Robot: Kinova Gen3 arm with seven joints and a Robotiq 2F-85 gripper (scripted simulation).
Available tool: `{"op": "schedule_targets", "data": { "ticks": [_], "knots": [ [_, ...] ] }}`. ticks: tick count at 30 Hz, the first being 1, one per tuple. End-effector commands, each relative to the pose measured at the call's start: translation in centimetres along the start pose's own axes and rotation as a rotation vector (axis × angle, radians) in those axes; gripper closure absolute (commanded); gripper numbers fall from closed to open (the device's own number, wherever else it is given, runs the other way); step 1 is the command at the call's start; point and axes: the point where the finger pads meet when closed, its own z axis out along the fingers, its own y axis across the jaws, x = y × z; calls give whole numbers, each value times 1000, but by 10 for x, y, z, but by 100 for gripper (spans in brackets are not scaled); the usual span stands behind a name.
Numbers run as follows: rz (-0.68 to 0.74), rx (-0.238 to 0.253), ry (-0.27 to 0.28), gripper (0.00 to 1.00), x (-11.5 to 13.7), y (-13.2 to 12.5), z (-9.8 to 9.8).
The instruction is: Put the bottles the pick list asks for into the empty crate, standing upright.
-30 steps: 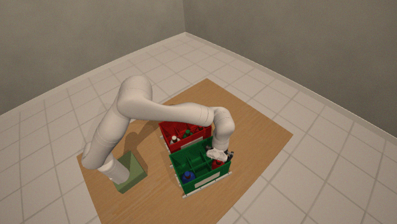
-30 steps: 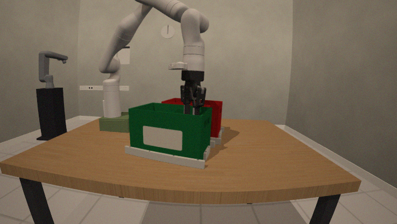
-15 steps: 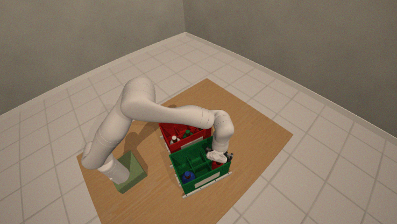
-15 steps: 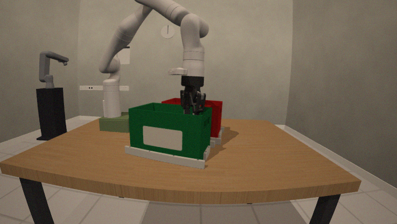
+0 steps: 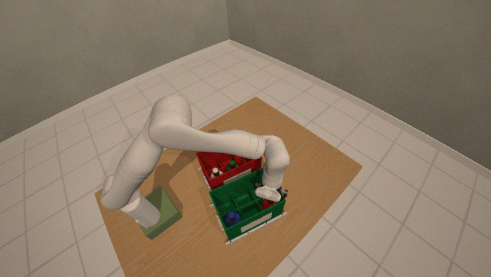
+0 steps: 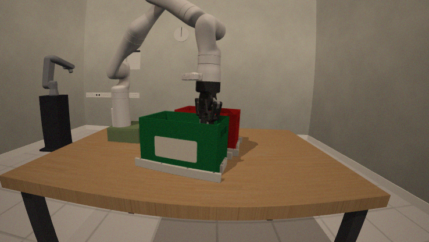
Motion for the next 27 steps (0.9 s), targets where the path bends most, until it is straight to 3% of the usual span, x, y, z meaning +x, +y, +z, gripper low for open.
{"op": "schedule_targets", "data": {
  "ticks": [1, 27],
  "knots": [
    [0, 2, -1, 52, 0, -1, -1],
    [0, 2, -1, 58, 0, -1, -1]
  ]
}}
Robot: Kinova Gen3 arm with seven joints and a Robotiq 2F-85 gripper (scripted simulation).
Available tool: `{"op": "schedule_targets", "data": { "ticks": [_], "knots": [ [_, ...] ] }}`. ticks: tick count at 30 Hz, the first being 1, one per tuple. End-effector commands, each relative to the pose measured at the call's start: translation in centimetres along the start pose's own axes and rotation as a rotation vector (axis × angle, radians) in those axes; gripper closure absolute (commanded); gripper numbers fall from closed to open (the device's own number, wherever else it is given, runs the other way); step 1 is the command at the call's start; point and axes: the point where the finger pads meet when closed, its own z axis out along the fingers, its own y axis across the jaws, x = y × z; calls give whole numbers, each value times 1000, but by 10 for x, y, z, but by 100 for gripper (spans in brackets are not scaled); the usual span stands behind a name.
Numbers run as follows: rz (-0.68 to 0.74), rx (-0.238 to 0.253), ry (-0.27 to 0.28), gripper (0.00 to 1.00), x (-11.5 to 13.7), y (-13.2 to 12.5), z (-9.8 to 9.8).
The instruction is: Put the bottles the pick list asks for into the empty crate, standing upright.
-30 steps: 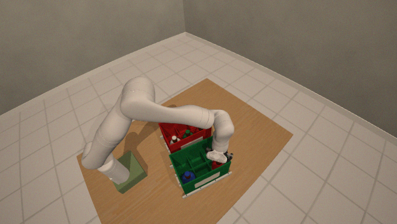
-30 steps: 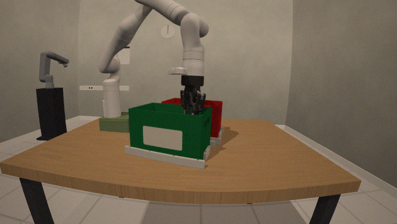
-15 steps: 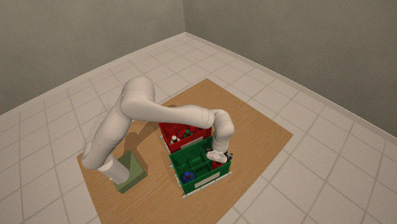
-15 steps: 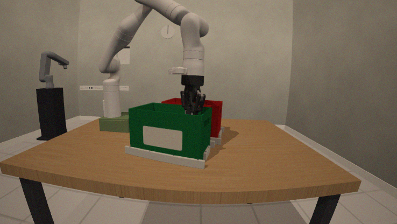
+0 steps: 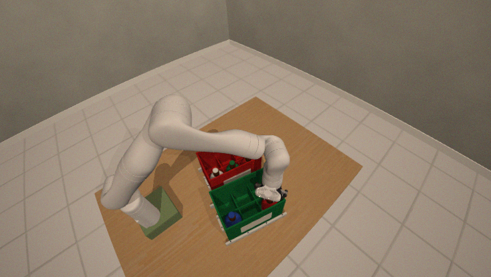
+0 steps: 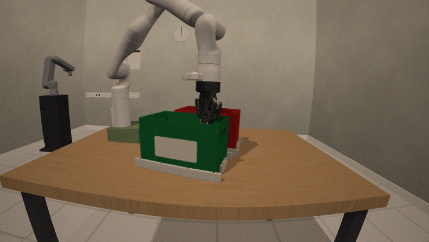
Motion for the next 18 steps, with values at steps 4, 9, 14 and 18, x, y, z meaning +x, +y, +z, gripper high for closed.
{"op": "schedule_targets", "data": {
  "ticks": [4, 9, 14, 18],
  "knots": [
    [0, 2, -1, 60, 0, 0, -1],
    [0, 2, -1, 61, 0, 0, -1],
    [0, 2, -1, 63, 0, 0, -1],
    [0, 2, -1, 63, 0, 0, -1]
  ]
}}
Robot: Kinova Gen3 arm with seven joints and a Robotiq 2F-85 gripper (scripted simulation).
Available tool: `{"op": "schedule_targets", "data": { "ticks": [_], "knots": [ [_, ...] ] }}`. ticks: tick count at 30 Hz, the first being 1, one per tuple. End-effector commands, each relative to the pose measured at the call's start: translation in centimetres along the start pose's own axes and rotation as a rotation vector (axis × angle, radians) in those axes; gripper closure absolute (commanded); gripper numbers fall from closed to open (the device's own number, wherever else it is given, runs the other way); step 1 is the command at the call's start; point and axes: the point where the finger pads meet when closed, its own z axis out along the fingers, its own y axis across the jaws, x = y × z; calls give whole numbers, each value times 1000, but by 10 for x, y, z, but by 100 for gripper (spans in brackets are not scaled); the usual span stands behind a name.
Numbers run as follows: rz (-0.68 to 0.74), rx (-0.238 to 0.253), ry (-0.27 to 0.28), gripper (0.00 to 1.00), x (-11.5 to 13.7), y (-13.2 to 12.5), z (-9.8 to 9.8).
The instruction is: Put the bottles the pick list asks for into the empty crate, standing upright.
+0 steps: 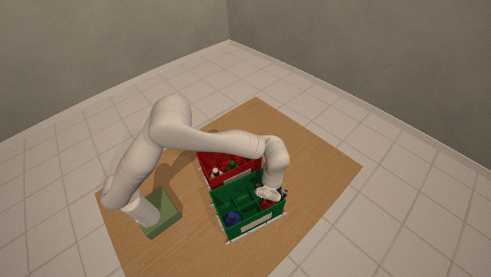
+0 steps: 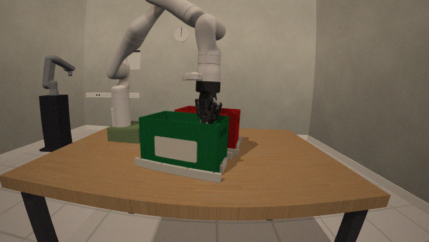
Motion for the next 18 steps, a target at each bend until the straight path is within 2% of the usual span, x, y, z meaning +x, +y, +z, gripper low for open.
{"op": "schedule_targets", "data": {
  "ticks": [1, 18],
  "knots": [
    [0, 2, -1, 63, 0, 0, -1],
    [0, 2, -1, 63, 0, 0, -4]
  ]
}}
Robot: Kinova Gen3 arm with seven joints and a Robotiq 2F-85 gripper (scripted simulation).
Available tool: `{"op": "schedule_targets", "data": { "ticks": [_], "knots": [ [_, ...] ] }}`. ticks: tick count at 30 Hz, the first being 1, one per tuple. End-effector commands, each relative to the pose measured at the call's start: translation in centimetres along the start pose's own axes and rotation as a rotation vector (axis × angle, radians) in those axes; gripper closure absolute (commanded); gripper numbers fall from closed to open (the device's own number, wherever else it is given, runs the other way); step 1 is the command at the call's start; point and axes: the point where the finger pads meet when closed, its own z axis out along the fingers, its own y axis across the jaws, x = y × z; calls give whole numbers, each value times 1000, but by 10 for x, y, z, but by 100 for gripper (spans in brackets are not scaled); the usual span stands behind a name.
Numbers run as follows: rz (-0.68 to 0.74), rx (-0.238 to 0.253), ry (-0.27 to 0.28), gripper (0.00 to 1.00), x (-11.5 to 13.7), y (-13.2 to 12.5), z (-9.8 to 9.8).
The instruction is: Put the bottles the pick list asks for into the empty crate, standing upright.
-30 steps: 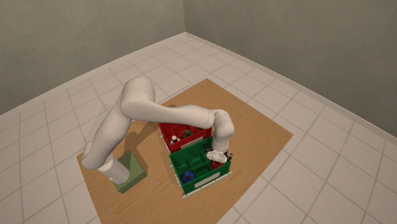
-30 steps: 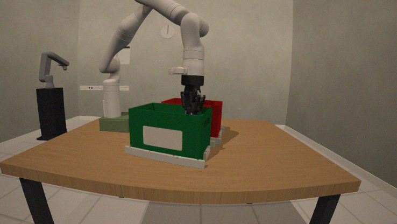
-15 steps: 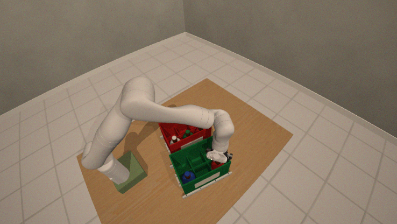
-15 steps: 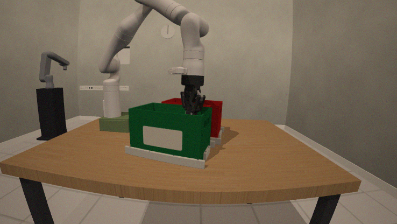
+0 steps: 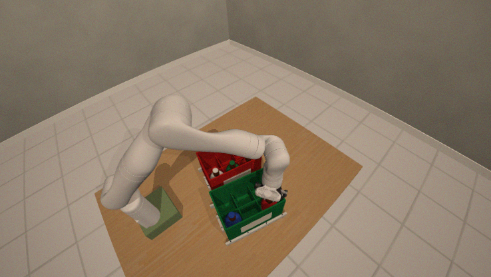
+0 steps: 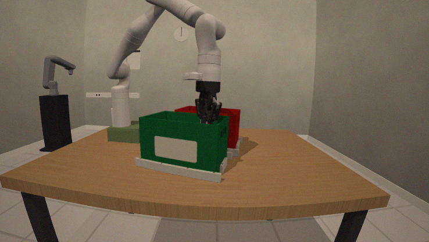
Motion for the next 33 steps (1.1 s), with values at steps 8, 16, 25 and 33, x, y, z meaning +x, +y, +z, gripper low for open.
{"op": "schedule_targets", "data": {
  "ticks": [8, 16, 25, 33],
  "knots": [
    [0, 3, -2, 90, 0, -1, -14],
    [0, 3, -2, 90, 0, -1, -27],
    [0, 3, -2, 90, 0, -1, -39],
    [0, 3, -2, 90, 0, -1, -52]
  ]
}}
